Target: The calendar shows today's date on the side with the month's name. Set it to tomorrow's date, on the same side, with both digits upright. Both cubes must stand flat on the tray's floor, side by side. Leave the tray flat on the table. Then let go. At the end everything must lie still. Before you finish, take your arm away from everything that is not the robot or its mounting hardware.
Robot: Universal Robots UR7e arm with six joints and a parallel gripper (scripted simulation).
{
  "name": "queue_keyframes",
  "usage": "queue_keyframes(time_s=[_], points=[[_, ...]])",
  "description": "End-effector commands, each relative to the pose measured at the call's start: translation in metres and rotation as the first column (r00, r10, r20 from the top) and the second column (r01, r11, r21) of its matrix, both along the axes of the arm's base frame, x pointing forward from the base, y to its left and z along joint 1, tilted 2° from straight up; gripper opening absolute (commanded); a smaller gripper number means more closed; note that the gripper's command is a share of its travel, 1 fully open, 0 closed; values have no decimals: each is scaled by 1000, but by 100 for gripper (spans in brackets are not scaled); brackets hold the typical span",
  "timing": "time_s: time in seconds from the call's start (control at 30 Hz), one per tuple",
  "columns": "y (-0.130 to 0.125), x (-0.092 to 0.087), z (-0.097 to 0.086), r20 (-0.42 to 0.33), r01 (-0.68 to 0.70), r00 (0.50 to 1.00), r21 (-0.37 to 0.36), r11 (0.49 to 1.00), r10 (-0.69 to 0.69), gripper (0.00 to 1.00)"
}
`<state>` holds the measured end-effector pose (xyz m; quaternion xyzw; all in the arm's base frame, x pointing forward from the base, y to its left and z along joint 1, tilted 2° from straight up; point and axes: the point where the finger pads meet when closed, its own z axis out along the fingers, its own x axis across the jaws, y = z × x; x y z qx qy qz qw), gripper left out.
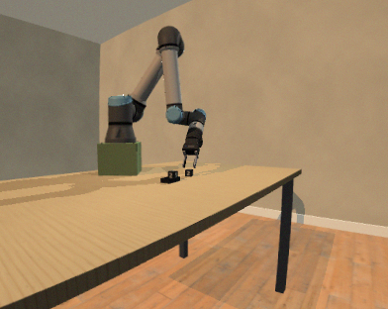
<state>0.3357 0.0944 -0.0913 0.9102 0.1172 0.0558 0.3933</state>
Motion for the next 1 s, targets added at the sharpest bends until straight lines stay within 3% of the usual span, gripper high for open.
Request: queue_keyframes(time_s=[0.0, 0.53, 0.97], points=[[0, 1, -11, 2, -1, 1000, 1, 1000, 1, 87], [-1, 1, -30, 2, -1, 1000, 1, 1000, 1, 87], [-1, 1, -33, 2, -1, 1000, 1, 1000, 1, 87]])
